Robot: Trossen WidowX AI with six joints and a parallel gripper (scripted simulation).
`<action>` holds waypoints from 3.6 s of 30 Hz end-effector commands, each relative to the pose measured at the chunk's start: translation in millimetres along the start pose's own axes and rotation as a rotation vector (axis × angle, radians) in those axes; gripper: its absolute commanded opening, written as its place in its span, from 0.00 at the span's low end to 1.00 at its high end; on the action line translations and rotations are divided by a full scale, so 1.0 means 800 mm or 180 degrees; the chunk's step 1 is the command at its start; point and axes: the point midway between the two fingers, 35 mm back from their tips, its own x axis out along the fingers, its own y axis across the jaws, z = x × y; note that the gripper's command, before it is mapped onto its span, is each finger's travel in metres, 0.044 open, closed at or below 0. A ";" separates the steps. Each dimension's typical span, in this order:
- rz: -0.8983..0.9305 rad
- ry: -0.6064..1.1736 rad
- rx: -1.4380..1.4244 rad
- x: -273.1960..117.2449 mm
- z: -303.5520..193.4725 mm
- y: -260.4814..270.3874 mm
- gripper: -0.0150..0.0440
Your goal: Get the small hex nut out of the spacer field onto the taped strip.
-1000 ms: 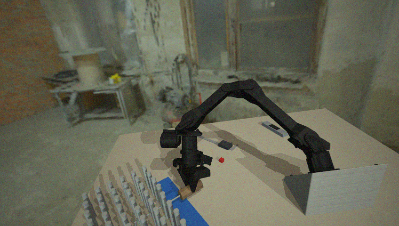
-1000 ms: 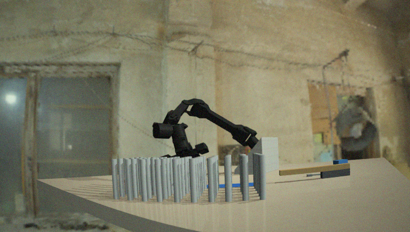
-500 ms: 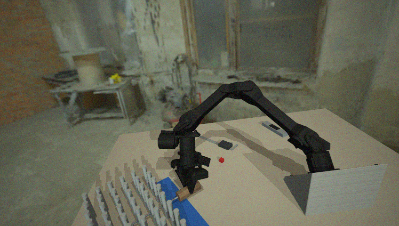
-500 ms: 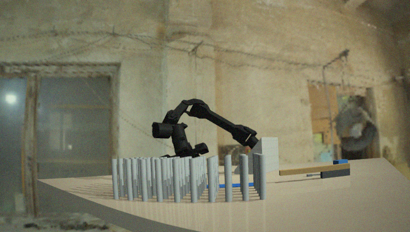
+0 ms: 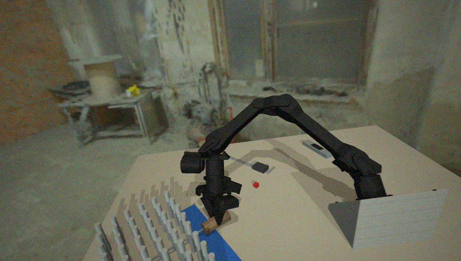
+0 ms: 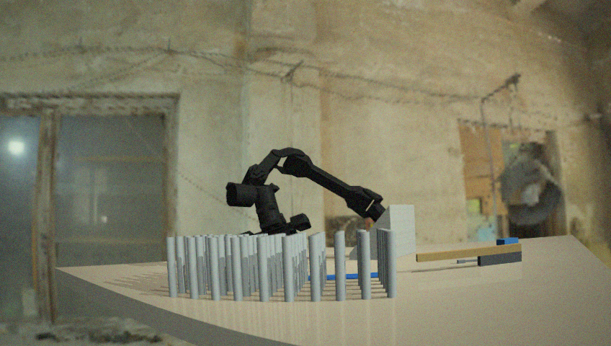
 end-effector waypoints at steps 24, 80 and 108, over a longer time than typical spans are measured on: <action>0.0001 0.0000 -0.0011 0.015 0.012 0.004 0.25; 0.0001 -0.0007 -0.0013 0.004 0.052 0.005 0.25; 0.0002 -0.0011 -0.0014 -0.002 0.074 0.005 0.25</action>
